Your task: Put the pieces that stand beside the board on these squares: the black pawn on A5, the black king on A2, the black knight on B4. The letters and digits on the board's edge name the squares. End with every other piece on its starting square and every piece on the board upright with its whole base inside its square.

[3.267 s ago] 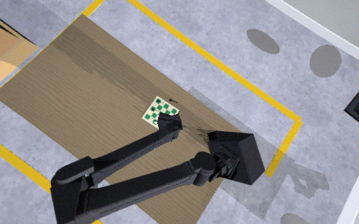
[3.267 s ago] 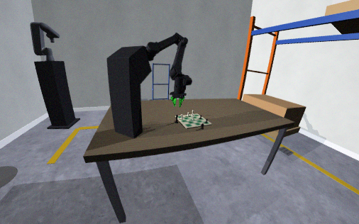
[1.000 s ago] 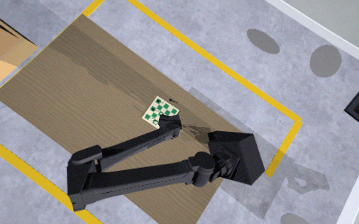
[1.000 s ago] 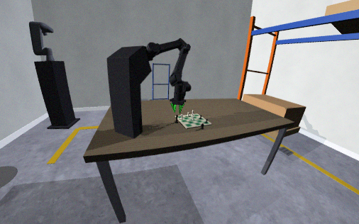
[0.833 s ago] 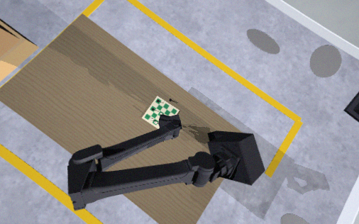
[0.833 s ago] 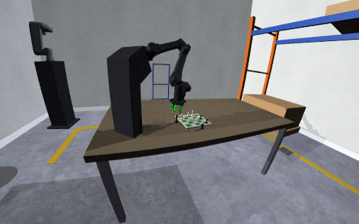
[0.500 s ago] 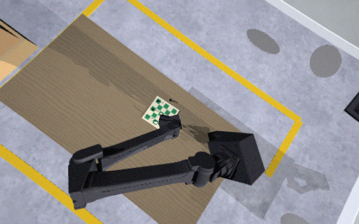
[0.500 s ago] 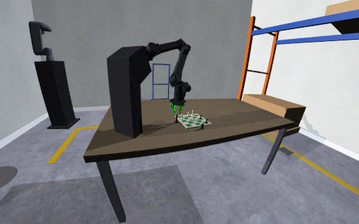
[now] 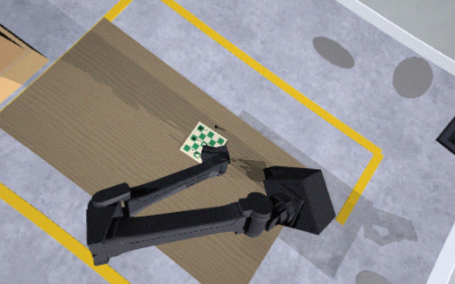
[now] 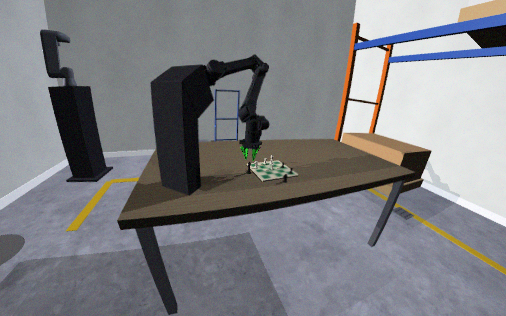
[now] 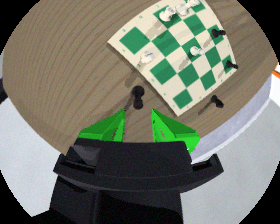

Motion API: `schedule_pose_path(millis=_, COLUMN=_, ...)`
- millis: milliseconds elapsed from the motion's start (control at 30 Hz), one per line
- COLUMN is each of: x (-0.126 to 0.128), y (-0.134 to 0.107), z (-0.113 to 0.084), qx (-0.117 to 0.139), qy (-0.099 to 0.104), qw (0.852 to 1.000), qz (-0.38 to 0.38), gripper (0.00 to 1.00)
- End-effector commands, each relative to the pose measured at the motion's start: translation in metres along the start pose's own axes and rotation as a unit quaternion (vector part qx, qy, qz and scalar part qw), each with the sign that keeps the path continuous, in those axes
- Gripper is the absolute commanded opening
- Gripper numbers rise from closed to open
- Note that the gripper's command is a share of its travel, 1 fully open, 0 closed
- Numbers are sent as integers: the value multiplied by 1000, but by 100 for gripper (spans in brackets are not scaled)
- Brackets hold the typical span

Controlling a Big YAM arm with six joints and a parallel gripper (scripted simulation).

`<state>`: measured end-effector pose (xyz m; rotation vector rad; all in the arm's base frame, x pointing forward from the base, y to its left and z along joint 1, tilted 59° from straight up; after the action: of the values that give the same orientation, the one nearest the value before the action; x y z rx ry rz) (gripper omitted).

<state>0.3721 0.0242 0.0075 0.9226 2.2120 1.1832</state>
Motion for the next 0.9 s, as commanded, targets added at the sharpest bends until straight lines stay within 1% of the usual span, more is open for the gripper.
schedule_pose_path(millis=0, x=4, y=-1, z=4, qx=-1, qy=4, qw=1000, qz=0, gripper=39)
schedule_pose_path(millis=633, x=4, y=-1, z=4, qx=-1, qy=4, qw=1000, qz=0, gripper=39)
schedule_pose_path(millis=867, x=4, y=-7, z=1, qx=2, qy=2, qw=1000, qz=3, gripper=39)
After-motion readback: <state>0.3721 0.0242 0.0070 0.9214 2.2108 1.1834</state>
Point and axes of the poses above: the point where the finger pads meet when closed, its own z axis out along the fingers, its own x axis across the jaws, y = z × x, the point moved 10 cm from there along -z, back along the fingers, and after that the axes turned 5 degrees about -z, right-handed, at the moved point
